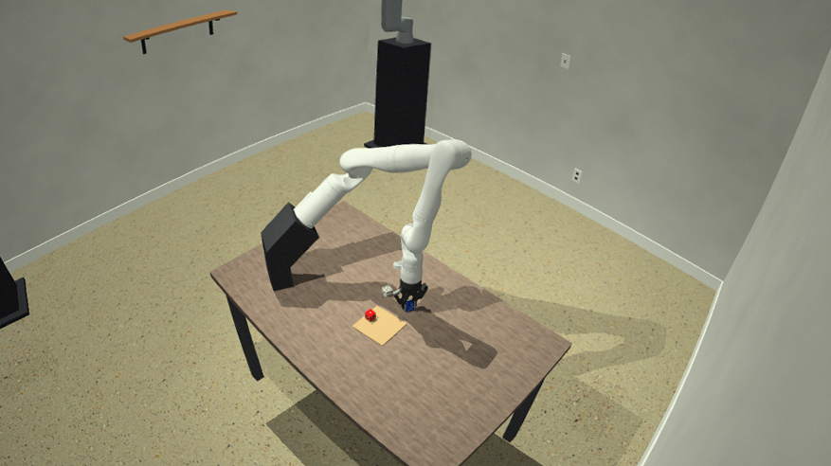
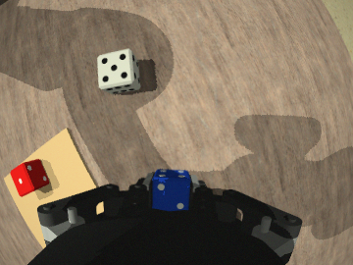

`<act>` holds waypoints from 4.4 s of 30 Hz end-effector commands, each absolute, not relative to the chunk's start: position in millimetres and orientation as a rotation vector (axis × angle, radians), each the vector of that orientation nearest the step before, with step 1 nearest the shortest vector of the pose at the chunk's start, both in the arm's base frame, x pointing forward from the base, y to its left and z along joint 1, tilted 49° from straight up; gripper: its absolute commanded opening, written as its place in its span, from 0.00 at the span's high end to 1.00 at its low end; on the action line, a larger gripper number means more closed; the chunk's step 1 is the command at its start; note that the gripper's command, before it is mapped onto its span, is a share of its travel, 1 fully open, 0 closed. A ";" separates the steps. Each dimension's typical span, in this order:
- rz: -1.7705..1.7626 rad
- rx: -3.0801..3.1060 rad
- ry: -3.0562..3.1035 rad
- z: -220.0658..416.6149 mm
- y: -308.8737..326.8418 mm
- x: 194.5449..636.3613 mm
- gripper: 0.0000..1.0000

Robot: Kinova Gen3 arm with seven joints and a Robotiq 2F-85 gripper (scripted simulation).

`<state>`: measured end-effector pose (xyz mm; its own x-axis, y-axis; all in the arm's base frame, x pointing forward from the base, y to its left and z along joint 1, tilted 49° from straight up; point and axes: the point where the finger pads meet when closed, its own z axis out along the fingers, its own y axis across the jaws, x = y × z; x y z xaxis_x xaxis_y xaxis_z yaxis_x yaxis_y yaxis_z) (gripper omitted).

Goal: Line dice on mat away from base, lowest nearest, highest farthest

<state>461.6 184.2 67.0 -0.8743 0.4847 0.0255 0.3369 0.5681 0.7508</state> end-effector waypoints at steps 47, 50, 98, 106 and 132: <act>1.193 0.700 2.620 97.0 151.5 443.0 0.74; 1.192 0.700 2.617 99.6 148.9 442.9 0.74; 1.193 0.696 2.613 132.8 116.0 428.3 0.74; 1.193 0.696 2.613 132.8 116.0 428.3 0.74; 1.116 0.416 2.608 89.3 65.1 432.4 0.74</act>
